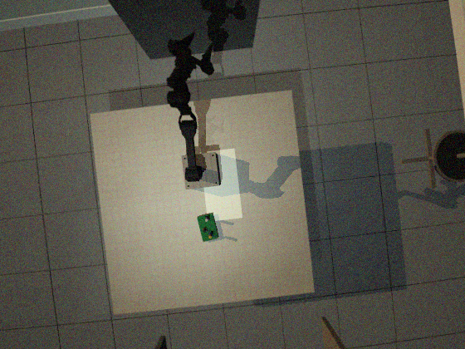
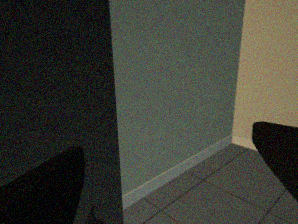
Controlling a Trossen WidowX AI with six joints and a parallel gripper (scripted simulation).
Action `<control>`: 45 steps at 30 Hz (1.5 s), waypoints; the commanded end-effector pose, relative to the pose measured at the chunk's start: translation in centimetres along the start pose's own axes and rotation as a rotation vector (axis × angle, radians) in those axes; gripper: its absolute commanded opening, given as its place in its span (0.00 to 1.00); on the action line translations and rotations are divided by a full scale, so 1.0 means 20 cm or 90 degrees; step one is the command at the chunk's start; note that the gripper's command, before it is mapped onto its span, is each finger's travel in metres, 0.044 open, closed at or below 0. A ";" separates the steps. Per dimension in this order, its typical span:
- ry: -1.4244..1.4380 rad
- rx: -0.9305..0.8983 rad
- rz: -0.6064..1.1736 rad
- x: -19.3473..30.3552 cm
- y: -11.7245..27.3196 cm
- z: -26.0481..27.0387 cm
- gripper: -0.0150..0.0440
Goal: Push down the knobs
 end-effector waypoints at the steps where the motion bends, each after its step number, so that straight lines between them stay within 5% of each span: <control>1: -0.001 -0.001 -0.002 -0.01 0.00 0.00 0.89; 15: -0.046 -0.026 -0.177 -0.45 0.27 -0.11 0.26; 32: -0.048 0.013 -0.458 -1.00 0.78 -0.42 0.25; 45: 0.003 0.097 -0.629 -1.20 1.17 -0.68 0.25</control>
Point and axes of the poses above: the point midway between the two fingers, 35 mm back from their tips, its own y axis back along the fingers, its own z axis across the jaws, x = y × z, the point moved 2 cm from there along y, back along the fingers, and after that the axes turned 11 degrees about -y, right-handed, at the moved point
